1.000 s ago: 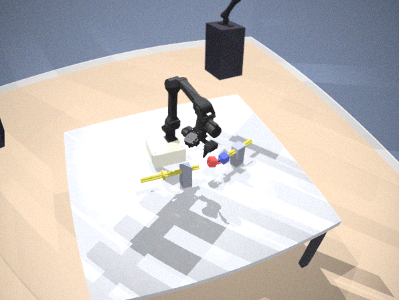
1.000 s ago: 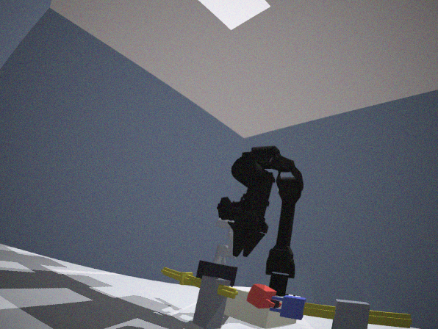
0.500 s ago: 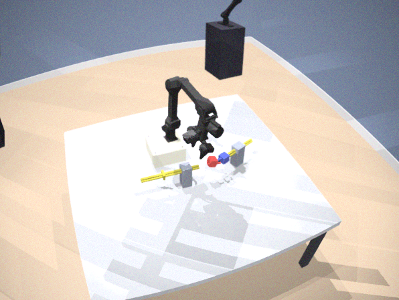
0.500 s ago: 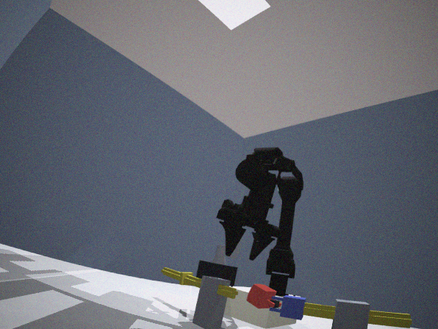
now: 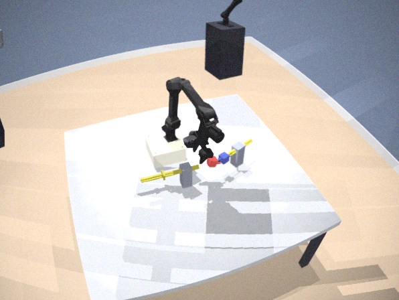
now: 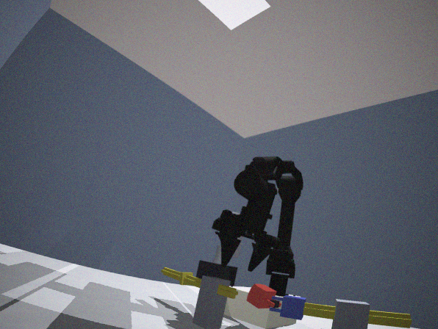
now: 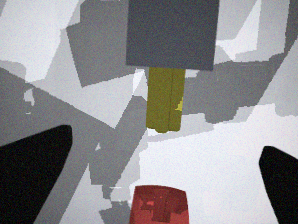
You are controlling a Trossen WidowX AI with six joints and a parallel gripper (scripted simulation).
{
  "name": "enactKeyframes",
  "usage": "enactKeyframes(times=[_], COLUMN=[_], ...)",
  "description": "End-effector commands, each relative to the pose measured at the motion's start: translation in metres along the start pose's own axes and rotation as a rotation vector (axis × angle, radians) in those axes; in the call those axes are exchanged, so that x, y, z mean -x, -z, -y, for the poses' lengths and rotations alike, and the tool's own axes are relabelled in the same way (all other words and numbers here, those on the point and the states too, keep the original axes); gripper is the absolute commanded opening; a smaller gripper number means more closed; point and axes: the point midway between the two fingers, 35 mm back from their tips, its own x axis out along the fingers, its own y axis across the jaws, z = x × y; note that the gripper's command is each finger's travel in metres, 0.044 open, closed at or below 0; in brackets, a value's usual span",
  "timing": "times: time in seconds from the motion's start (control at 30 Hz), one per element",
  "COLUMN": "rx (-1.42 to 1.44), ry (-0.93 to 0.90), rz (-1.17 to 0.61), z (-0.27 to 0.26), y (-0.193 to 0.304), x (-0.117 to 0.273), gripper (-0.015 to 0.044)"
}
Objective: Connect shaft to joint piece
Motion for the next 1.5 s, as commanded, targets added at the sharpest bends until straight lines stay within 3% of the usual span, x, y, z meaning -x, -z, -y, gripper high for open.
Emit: enactKeyframes(times=[0.0, 0.27, 0.9, 1.47], rx=[-0.001, 0.003, 0.003, 0.003], ry=[0.006, 0.007, 0.007, 0.007], rz=[0.007, 0.008, 0.001, 0.002], z=[0.001, 0.004, 0.005, 0.004], y=[0.003, 0.009, 0.077, 0.078], x=[-0.02, -0.055, -0.041, -0.064], gripper=[0.044, 0.044, 0.044, 0.044])
